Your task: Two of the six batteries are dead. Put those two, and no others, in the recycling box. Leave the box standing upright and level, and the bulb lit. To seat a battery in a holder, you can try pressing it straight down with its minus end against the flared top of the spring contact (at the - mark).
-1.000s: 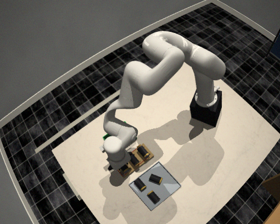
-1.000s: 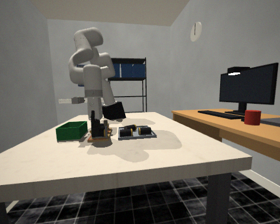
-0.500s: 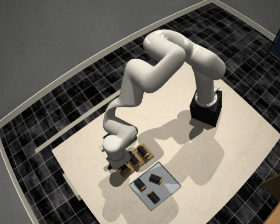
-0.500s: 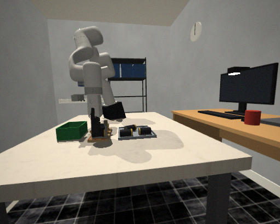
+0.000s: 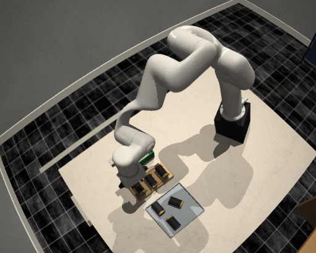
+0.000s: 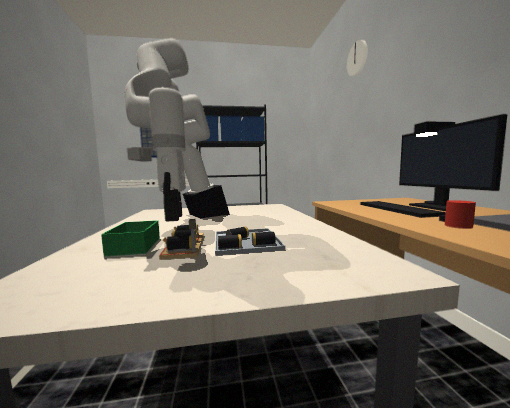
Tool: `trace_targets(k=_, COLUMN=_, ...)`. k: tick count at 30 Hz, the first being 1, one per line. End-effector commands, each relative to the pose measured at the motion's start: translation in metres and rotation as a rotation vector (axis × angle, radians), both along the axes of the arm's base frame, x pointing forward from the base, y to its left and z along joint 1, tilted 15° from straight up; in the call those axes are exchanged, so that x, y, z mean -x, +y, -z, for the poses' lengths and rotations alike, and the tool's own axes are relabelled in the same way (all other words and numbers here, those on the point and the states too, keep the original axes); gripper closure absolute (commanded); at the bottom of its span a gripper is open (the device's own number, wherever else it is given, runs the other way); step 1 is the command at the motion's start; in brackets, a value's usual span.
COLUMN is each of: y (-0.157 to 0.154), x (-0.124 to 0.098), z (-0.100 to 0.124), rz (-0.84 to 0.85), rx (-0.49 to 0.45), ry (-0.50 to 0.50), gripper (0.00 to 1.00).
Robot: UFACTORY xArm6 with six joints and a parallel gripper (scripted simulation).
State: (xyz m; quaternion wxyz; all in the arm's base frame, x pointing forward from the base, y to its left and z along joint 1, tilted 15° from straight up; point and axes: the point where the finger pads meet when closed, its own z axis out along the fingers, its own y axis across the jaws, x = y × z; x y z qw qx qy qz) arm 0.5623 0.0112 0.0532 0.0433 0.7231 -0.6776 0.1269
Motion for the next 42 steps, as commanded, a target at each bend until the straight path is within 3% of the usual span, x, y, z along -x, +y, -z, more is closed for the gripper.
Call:
trace_targets(k=1, y=0.005, x=0.001, z=-0.019, rz=0.0, rx=0.0, ry=-0.004, gripper=0.49)
trace_targets(k=12, y=0.009, x=0.004, z=-0.038, rz=0.0, rx=0.0, ry=-0.004, gripper=0.49)
trace_targets(k=42, y=0.009, x=0.004, z=-0.038, rz=0.0, rx=0.0, ry=-0.004, gripper=0.49)
